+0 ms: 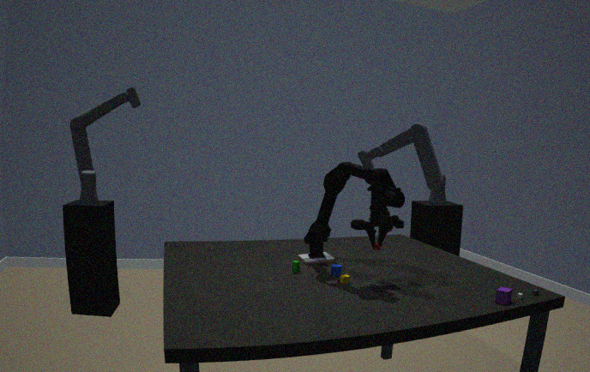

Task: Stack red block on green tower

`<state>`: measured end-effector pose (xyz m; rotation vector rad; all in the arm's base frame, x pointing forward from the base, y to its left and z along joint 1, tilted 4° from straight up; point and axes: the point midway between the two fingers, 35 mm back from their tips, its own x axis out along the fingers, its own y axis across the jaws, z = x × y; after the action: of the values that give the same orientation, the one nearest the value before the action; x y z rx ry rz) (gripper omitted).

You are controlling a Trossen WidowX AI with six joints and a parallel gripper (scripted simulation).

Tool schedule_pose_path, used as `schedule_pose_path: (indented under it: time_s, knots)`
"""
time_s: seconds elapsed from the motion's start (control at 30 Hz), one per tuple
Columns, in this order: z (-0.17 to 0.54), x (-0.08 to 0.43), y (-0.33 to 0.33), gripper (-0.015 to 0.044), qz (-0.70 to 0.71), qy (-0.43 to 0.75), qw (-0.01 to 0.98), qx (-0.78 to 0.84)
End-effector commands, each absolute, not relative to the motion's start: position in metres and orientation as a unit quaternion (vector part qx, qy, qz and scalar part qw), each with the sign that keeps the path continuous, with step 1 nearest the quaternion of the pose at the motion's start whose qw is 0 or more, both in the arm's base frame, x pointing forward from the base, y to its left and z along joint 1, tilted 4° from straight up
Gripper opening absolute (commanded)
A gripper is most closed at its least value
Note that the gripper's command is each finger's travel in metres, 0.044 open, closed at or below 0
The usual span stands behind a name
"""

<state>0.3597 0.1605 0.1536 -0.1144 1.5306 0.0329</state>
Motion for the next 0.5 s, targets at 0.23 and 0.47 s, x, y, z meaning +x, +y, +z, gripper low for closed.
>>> schedule_pose_path:
  time_s: [0.23, 0.47]
  knots:
    - [0.166, 0.355, 0.085, 0.0, 0.011, 0.69, 0.722, -0.049]
    - [0.17, 0.341, 0.039, 0.0, 0.011, 0.691, 0.721, -0.05]
